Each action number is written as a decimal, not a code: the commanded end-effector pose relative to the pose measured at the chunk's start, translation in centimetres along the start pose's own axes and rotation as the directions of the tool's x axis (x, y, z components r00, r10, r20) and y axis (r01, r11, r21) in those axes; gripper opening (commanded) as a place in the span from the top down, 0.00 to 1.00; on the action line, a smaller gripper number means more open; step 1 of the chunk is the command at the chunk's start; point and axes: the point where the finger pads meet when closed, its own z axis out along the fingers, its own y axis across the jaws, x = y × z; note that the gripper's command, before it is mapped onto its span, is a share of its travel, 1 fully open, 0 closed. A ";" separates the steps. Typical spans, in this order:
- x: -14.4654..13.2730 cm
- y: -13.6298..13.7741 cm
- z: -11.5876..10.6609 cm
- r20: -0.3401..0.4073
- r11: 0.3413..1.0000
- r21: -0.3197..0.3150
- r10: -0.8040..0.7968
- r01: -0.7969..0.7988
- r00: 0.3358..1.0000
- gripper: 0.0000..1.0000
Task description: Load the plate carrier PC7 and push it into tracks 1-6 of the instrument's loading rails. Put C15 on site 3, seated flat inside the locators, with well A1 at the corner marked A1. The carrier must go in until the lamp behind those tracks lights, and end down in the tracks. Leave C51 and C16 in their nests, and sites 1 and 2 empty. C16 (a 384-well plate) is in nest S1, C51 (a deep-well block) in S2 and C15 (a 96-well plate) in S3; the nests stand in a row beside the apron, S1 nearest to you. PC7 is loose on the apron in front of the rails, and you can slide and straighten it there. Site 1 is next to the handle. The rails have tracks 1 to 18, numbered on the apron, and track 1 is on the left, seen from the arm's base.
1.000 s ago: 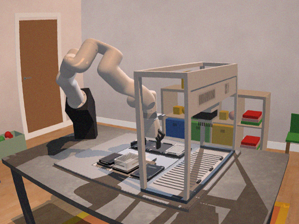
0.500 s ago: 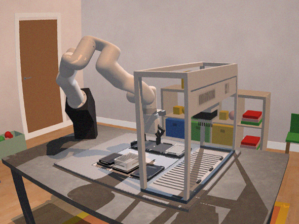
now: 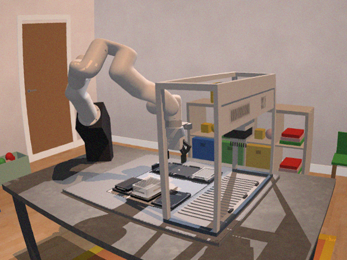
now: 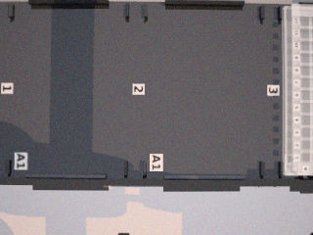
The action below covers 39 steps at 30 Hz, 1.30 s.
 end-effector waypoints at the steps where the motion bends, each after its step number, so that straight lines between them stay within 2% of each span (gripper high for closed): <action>1: 0.0 0.1 -0.8 -0.001 1.000 -0.002 0.001 -0.001 1.000 0.00; 13: 0.0 0.1 -2.8 -0.001 1.000 -0.002 0.001 -0.001 1.000 0.00; 26: 0.0 0.1 -3.0 -0.001 1.000 -0.002 0.001 -0.001 1.000 0.00; 39: 5.5 0.1 -3.0 -0.002 1.000 -0.002 0.001 -0.001 1.000 0.00</action>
